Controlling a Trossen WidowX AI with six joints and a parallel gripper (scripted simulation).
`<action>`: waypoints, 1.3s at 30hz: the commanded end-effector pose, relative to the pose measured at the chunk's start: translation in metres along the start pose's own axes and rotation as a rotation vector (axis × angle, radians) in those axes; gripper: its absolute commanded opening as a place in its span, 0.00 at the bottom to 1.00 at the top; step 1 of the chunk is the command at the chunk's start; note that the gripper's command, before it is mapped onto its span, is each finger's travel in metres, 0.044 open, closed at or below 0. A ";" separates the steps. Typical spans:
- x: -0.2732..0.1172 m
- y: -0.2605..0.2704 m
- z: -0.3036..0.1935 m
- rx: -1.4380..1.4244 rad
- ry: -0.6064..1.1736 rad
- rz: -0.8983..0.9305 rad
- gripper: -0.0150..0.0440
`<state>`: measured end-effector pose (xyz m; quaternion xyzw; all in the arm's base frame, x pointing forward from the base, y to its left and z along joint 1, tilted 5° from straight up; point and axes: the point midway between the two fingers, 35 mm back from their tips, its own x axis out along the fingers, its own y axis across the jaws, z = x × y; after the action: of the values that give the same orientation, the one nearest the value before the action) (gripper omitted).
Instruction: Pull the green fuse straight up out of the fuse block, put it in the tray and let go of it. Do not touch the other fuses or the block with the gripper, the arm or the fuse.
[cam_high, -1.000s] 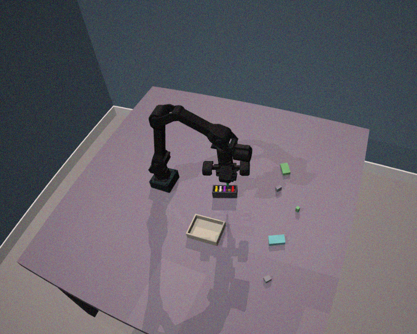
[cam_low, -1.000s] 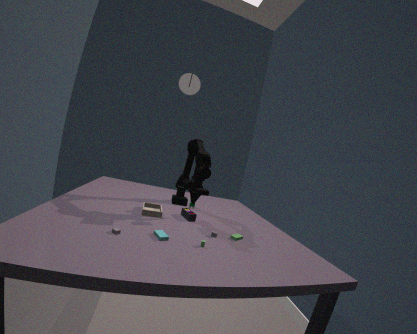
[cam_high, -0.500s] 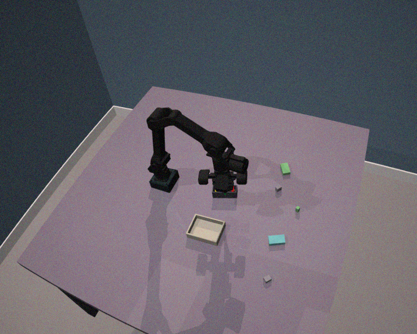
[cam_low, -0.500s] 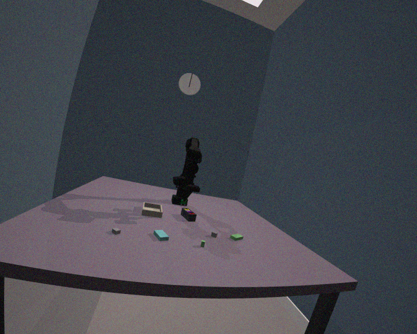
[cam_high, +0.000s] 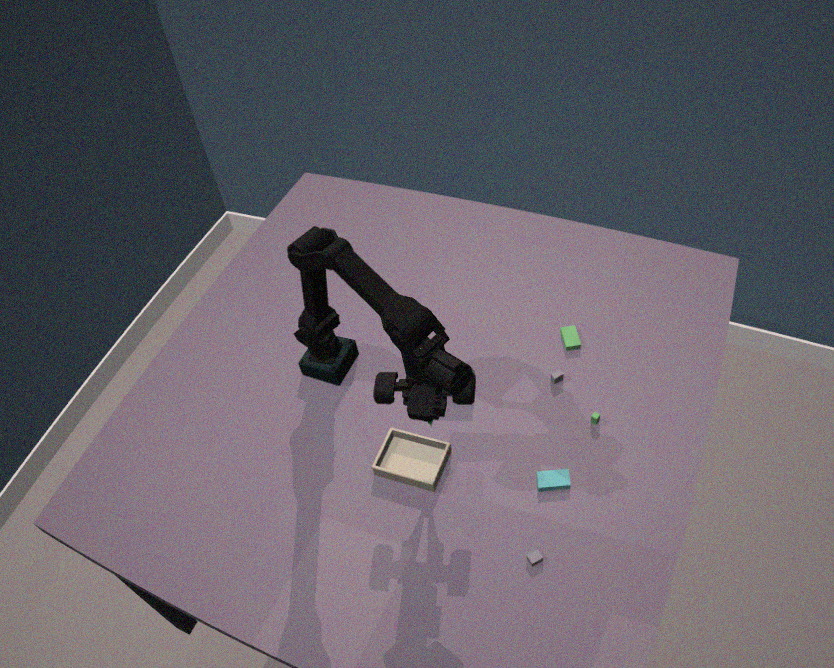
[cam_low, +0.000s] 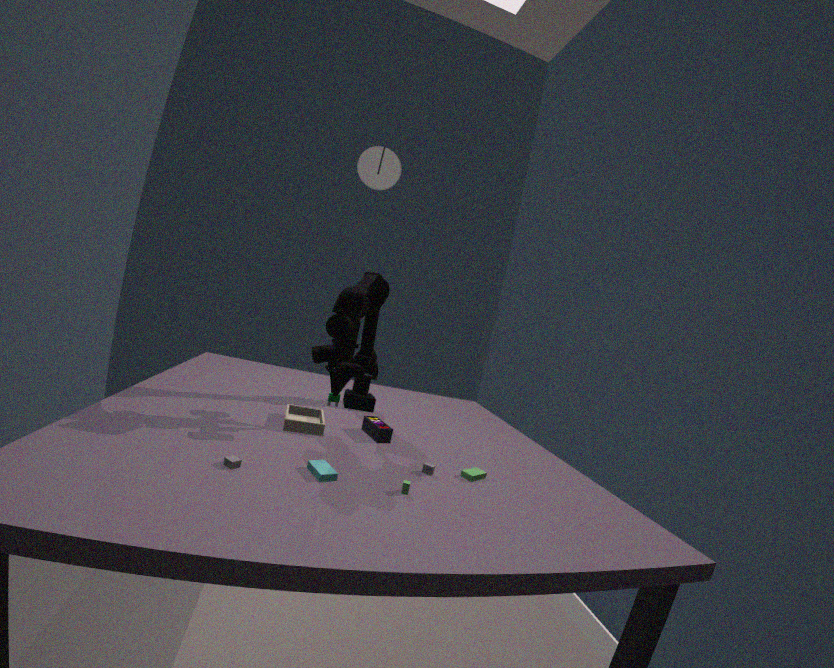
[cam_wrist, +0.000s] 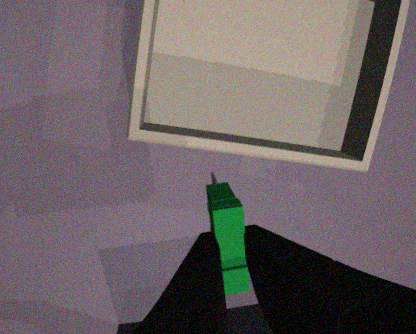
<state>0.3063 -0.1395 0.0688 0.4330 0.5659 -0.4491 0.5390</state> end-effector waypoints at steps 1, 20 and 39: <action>0.003 -0.015 0.023 -0.002 0.001 -0.014 0.25; 0.016 -0.039 0.056 -0.002 -0.001 -0.018 0.25; 0.044 -0.040 0.055 -0.002 0.000 -0.018 0.25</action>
<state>0.2797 -0.2024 0.0336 0.4305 0.5647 -0.4525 0.5395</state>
